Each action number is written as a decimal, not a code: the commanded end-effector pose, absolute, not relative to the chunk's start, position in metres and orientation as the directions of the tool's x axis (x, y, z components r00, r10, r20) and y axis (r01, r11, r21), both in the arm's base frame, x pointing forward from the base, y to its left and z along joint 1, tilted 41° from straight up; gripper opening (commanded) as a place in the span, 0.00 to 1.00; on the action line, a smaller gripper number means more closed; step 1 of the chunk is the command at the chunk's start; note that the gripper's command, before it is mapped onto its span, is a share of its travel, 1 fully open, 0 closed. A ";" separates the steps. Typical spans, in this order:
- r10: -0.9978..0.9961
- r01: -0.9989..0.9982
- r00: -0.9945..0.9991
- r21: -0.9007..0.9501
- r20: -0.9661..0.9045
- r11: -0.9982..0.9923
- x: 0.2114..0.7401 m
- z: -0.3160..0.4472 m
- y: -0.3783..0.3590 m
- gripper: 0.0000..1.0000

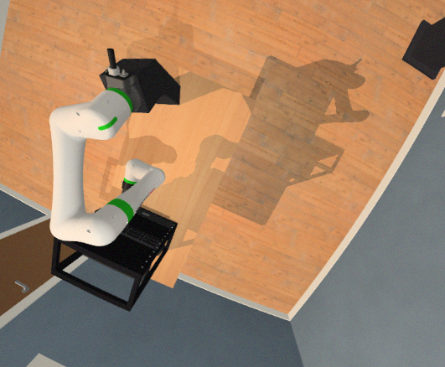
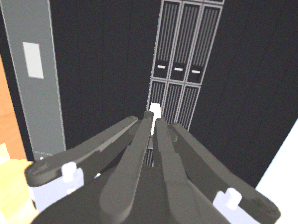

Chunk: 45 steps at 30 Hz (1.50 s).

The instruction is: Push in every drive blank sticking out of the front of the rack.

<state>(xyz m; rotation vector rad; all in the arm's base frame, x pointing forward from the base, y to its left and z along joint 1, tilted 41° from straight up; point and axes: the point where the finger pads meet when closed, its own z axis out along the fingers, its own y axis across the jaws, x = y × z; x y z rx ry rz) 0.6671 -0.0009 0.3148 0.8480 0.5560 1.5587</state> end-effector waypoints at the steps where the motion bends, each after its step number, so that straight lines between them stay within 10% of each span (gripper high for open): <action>1: 0.979 -0.629 -0.017 0.758 0.205 -0.170 0.667 0.316 -0.001 0.10; 45: 0.979 -0.629 -0.017 0.758 0.205 -0.170 0.608 0.269 0.008 0.10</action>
